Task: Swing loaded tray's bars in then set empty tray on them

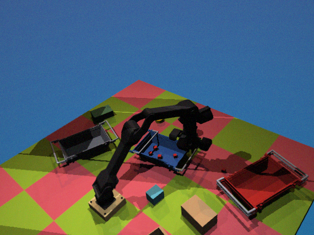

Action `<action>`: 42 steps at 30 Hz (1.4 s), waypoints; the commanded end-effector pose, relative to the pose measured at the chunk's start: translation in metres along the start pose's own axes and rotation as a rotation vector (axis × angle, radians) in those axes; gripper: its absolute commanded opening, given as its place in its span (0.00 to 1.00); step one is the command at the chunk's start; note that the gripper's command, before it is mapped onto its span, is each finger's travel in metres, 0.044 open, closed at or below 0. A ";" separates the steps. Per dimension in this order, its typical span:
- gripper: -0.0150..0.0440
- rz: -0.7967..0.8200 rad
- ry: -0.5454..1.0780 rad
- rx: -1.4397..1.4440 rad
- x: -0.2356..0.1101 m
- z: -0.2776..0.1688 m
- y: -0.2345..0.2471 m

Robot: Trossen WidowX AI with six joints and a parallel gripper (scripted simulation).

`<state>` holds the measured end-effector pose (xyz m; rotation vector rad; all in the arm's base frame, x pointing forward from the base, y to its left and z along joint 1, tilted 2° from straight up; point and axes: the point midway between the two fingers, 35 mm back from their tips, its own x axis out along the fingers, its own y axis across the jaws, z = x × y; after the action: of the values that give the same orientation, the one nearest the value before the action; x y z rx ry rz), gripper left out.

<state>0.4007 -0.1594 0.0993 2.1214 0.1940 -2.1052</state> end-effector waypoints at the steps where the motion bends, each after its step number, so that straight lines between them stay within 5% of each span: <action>1: 0.39 0.006 0.002 0.028 -0.001 -0.001 -0.001; 20: 0.39 0.006 0.002 0.028 0.059 -0.001 -0.001; 42: 0.39 0.000 0.002 0.028 0.033 -0.004 -0.062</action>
<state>0.3945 -0.1075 0.0702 2.1341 0.1643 -2.1119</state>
